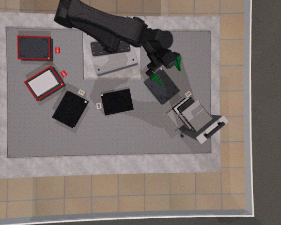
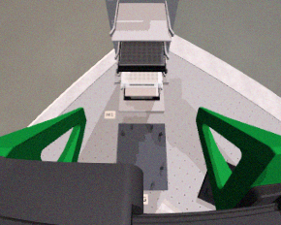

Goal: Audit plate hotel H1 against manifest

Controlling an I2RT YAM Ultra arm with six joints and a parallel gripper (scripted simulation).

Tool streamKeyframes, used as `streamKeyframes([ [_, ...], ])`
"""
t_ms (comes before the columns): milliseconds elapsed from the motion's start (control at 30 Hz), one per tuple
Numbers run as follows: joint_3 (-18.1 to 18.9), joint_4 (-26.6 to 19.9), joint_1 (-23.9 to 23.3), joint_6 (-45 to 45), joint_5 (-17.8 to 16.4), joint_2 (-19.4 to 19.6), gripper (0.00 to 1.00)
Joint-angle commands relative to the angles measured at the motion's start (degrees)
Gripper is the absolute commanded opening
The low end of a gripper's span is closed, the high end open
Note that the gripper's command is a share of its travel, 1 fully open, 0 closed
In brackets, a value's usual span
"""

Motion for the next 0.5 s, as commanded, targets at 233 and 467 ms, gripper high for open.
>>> streamKeyframes([
  [233, 0.37, 0.65, -0.20, -0.04, 0.14, 0.17, 1.00],
  [467, -0.69, 3.71, -1.80, -1.00, -1.22, 1.71, 1.00],
])
